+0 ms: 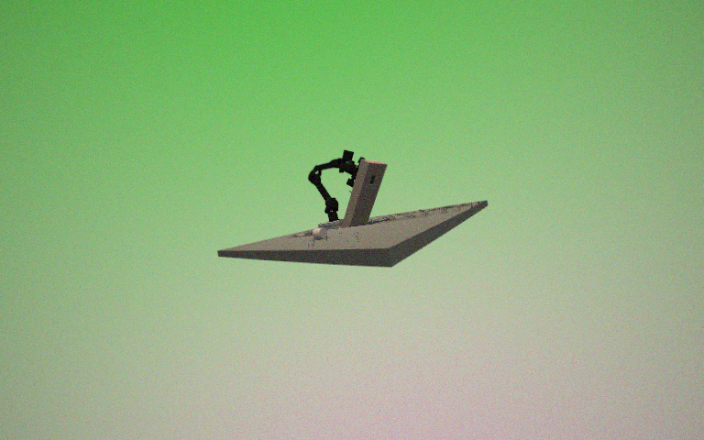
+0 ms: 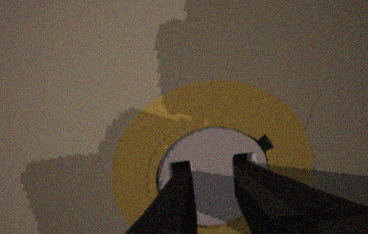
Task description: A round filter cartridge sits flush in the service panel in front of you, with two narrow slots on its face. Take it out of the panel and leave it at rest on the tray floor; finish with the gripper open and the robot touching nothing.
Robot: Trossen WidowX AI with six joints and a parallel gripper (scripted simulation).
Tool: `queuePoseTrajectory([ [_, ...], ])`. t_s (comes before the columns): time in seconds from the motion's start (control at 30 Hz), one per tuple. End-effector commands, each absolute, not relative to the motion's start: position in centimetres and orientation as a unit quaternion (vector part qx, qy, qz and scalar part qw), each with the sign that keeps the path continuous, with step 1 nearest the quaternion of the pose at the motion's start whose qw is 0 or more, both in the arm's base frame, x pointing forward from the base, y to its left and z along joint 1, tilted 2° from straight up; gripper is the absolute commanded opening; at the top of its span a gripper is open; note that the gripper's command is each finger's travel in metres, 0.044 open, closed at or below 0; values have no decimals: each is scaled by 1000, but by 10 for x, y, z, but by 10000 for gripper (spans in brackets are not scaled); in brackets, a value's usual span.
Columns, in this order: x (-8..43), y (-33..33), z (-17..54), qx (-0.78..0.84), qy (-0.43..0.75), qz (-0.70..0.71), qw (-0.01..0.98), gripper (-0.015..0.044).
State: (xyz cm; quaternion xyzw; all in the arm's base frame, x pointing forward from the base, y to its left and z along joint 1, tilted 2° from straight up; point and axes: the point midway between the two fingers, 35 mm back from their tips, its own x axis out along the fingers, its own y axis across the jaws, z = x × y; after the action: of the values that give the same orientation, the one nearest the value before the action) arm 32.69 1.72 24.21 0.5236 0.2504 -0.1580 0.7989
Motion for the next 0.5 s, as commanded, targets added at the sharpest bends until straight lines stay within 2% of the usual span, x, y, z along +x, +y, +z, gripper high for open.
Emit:
queuePoseTrajectory([
  [0.0,338,17,237,450,260,-137,843,0],
  [0.47,337,17,238,234,286,-71,927,0],
])
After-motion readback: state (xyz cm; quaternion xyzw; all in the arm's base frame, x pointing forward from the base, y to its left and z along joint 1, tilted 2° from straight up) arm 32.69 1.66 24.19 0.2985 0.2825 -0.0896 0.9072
